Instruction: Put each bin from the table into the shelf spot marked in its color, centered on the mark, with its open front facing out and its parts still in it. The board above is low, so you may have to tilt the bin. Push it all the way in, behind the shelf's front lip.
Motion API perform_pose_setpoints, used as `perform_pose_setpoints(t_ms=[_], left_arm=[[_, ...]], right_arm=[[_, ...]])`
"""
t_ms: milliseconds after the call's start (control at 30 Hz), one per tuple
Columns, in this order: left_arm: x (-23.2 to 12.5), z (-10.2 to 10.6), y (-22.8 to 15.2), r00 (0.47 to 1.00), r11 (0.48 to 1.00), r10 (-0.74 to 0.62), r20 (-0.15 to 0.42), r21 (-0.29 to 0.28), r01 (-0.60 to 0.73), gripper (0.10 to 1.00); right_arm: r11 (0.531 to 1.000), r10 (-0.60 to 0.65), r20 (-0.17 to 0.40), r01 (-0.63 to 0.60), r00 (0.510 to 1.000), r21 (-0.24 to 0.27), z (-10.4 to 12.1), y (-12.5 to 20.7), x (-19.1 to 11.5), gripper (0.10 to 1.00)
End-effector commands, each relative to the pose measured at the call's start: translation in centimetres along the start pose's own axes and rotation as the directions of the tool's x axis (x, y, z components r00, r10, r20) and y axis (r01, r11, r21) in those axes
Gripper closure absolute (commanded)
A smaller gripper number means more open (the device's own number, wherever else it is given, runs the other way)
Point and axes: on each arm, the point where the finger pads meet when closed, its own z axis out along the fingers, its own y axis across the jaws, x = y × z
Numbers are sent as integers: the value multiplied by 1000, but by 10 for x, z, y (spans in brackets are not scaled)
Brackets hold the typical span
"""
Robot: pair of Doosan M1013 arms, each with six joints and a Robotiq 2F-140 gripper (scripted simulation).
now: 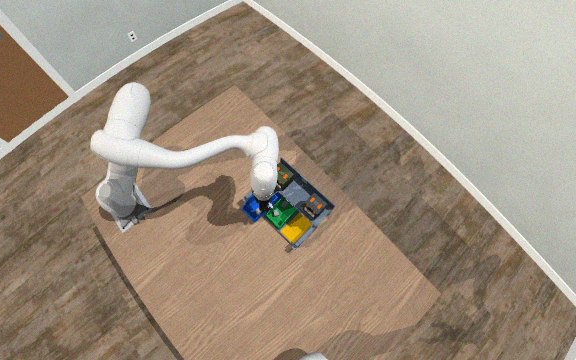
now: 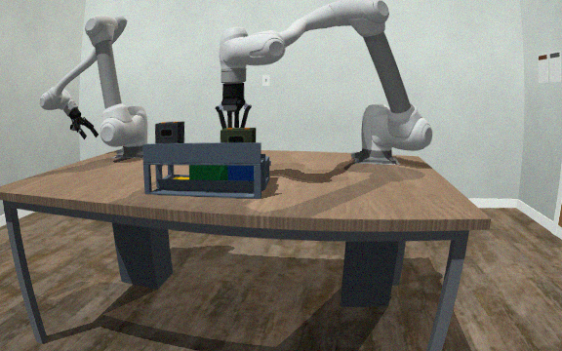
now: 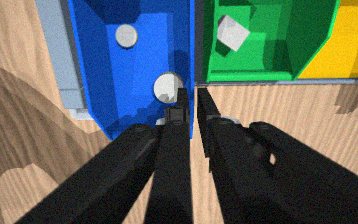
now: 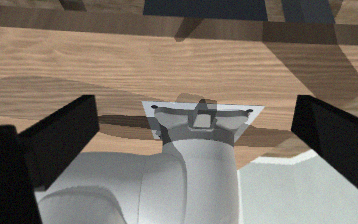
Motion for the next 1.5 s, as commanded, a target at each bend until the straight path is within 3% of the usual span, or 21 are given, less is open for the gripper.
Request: perform_pose_setpoints(t_ms=[0,700,1467], left_arm=[[0,-5,0,1000,1000,0,-1,-1,0,944],[-3,-39,0,1000,1000,0,-1,-1,0,944],[-4,-58,0,1000,1000,0,-1,-1,0,944]], right_arm=[[1000,0,-1,0,1000,0,0,0,0,98],[1000,0,-1,0,1000,0,0,0,0,98],[1000,0,-1,0,1000,0,0,0,0,98]])
